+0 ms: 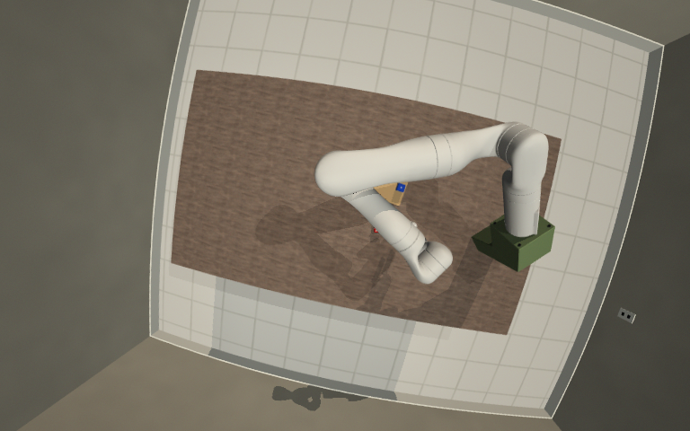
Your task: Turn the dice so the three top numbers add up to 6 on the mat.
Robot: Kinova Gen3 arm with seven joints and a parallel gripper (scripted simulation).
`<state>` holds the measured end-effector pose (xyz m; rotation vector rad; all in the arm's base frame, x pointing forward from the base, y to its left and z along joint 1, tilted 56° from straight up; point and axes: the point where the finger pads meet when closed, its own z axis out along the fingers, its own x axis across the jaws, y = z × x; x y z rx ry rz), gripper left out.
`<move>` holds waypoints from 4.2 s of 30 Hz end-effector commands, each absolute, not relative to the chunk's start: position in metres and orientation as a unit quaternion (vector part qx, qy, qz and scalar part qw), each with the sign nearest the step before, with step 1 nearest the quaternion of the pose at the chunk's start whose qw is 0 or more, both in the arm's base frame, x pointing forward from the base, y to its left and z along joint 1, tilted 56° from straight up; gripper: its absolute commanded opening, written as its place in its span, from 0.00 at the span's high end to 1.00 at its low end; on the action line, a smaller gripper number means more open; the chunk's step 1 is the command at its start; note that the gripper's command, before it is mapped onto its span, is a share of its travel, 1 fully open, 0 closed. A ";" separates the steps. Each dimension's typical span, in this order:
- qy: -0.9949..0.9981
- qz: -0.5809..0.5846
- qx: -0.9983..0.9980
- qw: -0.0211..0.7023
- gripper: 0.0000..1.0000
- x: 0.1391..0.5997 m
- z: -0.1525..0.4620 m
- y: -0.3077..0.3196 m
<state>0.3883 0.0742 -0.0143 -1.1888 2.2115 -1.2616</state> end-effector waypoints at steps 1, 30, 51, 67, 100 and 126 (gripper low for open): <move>0.777 -0.444 -0.416 0.163 0.13 0.390 -0.017 0.070; 0.777 -0.444 -0.416 0.163 0.13 0.408 -0.032 0.056; 0.777 -0.444 -0.416 0.163 0.13 0.408 -0.032 0.055; 0.777 -0.444 -0.416 0.163 0.13 0.408 -0.032 0.055; 0.777 -0.444 -0.416 0.163 0.13 0.409 -0.032 0.056; 0.777 -0.444 -0.416 0.163 0.13 0.409 -0.033 0.056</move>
